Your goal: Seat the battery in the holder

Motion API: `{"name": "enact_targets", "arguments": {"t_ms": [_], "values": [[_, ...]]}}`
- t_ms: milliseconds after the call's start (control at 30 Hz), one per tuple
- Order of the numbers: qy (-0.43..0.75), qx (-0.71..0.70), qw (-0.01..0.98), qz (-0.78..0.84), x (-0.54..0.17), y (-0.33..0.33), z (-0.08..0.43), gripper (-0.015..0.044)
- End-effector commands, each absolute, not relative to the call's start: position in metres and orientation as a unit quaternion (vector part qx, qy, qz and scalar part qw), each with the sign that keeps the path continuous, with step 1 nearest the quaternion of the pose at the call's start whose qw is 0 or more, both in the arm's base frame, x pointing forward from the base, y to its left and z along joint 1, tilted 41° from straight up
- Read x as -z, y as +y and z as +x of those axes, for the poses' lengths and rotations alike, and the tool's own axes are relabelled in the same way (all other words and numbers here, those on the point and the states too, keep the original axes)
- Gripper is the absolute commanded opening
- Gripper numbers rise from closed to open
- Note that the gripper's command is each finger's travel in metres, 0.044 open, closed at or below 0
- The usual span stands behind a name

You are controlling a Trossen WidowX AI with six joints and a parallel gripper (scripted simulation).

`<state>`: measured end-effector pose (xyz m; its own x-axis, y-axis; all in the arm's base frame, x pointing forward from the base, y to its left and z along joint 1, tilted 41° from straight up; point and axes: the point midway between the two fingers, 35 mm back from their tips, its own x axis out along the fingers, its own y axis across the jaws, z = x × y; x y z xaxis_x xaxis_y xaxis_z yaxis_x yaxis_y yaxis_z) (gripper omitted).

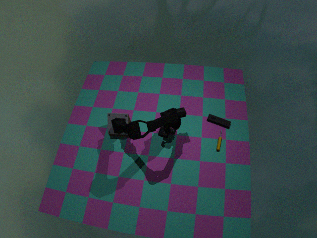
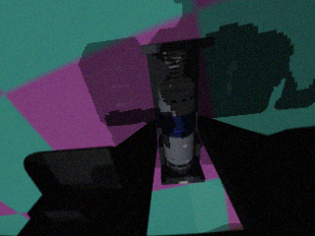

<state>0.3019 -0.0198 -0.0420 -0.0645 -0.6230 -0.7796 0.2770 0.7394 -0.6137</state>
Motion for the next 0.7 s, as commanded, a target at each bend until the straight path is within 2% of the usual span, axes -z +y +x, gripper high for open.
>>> {"name": "enact_targets", "arguments": {"t_ms": [0,367,667], "values": [[0.647,0.336,0.671,-0.132,0.039,-0.017,0.302,0.0181],[0.648,0.335,0.671,-0.132,0.031,-0.010,0.302,0.0181],[0.649,0.334,0.671,-0.132,-0.024,0.038,0.299,0.0417]]}}
